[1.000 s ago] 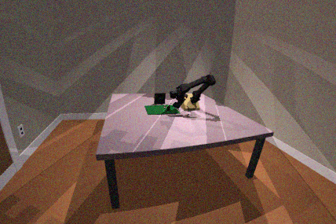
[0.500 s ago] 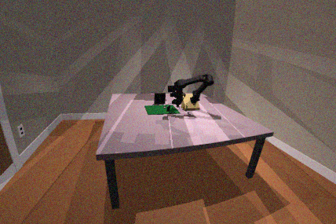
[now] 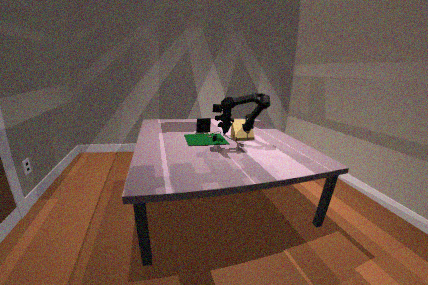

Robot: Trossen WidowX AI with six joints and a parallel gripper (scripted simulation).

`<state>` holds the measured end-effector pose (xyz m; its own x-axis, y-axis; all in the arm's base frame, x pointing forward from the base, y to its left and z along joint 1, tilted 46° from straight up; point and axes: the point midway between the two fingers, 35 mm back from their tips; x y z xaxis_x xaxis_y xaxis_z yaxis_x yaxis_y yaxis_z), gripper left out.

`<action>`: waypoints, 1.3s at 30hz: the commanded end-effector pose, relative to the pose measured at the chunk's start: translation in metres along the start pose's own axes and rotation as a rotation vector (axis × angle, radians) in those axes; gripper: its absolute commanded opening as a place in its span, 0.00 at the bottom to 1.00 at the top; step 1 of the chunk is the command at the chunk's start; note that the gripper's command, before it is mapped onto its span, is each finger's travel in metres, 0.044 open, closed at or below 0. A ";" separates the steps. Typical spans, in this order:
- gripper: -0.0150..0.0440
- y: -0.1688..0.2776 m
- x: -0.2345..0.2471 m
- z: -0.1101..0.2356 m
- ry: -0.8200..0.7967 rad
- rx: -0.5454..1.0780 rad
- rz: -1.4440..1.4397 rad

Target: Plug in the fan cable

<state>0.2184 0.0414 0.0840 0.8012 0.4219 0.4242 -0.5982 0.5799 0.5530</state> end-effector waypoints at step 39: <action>1.00 -0.089 0.021 0.043 -0.029 -0.028 1.482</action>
<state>0.2877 -0.0507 0.0914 -0.5267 0.6223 0.5791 -0.8483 -0.3404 -0.4057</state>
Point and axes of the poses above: the point midway between the two fingers, 35 mm back from their tips, its own z axis back along the fingers, its own x axis across the jaws, y = z × x, and after that the axes turned 11 degrees about -z, right-handed
